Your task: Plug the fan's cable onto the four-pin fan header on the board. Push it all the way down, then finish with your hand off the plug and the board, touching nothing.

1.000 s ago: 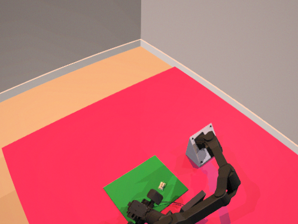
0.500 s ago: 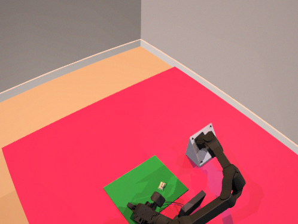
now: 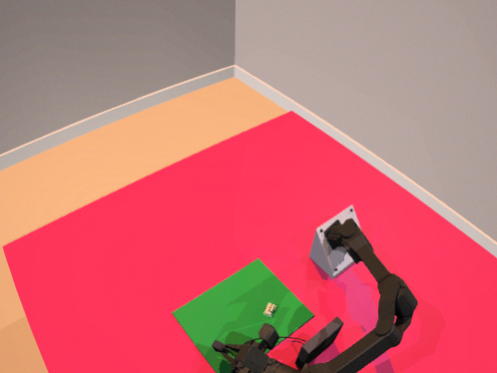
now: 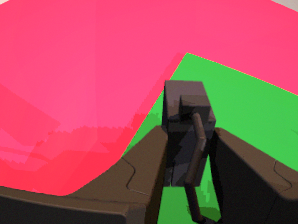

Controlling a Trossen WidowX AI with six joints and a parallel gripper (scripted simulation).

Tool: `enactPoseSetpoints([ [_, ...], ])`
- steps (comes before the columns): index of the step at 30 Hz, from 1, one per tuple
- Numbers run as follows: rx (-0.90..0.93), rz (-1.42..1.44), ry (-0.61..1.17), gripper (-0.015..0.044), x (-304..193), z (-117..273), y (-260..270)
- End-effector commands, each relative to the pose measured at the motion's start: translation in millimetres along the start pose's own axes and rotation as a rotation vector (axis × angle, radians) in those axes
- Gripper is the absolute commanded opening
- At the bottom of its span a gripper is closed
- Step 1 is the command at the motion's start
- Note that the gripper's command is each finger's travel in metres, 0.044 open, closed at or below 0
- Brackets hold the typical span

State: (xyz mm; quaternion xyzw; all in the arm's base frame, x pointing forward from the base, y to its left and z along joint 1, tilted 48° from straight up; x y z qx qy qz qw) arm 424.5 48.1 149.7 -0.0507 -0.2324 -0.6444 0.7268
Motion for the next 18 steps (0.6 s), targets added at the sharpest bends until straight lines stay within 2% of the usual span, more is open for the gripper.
enactPoseSetpoints([
  [1, 0.029, -0.028, -0.053, 0.0000, 0, 6, 0],
  [12, 0.099, -0.081, -0.170, 0.0000, -9, 19, -3],
  [18, 0.094, -0.071, -0.163, 0.0000, -8, 19, -3],
])
Point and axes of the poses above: the point midway between the two fingers, 35 mm back from their tips, its own z axis back along the fingers, its own y axis across the jaws, x = y × z, the point moved 8 cm from there along z, back along the fingers, and after that the axes turned 1 degree about -z, right-handed, at the moved point
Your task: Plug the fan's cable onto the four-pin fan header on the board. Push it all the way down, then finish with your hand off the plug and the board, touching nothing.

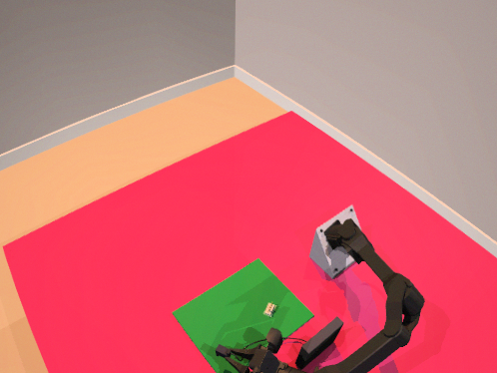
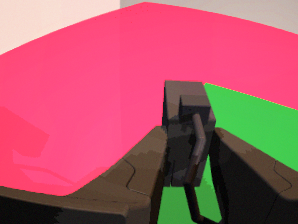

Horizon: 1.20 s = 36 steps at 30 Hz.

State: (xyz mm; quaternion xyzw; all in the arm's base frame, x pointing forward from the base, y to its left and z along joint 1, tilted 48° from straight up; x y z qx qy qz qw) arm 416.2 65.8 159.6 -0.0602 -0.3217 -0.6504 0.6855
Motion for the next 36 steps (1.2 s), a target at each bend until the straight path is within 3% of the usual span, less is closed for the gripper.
enactPoseSetpoints([
  [1, -0.003, 0.001, 0.003, 0.0000, 5, 0, 0],
  [36, -0.001, -0.001, 0.004, 0.0000, -4, 2, 0],
])
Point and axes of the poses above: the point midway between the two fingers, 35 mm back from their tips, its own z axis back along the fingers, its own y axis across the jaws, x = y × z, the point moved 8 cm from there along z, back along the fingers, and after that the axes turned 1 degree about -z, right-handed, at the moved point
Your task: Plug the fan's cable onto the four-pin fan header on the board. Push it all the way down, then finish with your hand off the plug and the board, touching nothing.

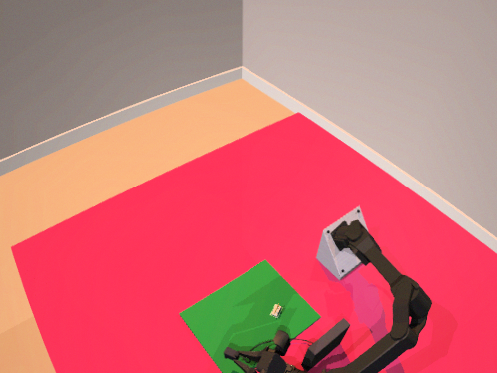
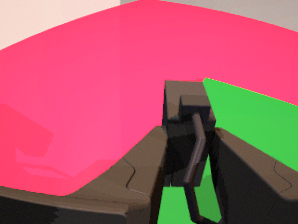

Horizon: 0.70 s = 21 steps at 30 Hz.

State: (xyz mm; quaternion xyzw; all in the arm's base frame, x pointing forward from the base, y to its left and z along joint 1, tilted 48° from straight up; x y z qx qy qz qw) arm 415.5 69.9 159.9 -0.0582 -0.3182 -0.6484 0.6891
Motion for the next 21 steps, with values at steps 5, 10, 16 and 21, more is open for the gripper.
enactPoseSetpoints([
  [5, -0.001, -0.008, -0.005, 0.0000, -5, 0, 1],
  [10, -0.001, -0.008, -0.005, 0.0000, -10, 1, 1],
  [16, -0.001, -0.008, -0.005, 0.0000, -16, 2, 1],
  [21, -0.001, -0.008, -0.005, 0.0000, -21, 2, 1],
])
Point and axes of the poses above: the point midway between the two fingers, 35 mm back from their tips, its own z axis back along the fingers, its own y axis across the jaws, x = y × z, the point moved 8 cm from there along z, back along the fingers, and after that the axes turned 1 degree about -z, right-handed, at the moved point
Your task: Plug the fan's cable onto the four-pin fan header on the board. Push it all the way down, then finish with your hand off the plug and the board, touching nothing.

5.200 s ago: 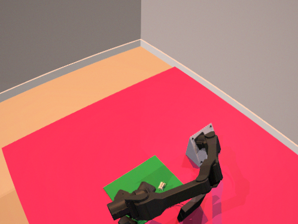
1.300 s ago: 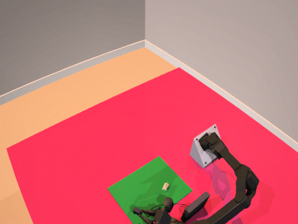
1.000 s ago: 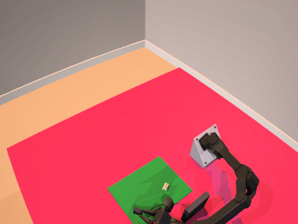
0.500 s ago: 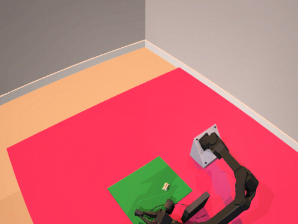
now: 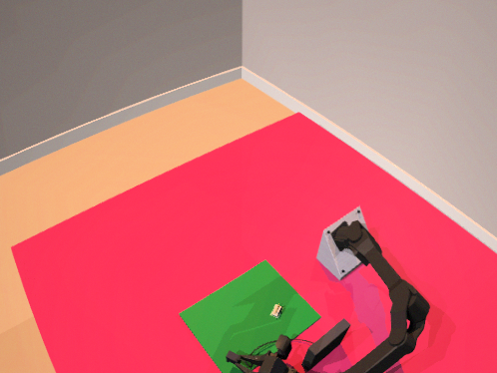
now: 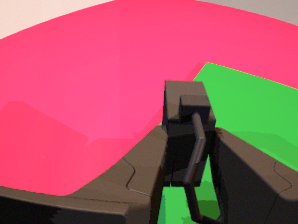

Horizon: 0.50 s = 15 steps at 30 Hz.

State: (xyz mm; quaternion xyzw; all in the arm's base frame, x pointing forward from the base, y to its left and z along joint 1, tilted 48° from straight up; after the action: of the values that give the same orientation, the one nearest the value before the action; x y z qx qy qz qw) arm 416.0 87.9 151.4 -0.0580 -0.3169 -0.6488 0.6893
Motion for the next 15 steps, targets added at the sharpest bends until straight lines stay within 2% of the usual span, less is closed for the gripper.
enactPoseSetpoints([
  [1, 0.001, -0.008, -0.007, 0.0000, -2, 0, 1],
  [15, 0.000, -0.008, -0.006, 0.0000, -15, -1, 2],
])
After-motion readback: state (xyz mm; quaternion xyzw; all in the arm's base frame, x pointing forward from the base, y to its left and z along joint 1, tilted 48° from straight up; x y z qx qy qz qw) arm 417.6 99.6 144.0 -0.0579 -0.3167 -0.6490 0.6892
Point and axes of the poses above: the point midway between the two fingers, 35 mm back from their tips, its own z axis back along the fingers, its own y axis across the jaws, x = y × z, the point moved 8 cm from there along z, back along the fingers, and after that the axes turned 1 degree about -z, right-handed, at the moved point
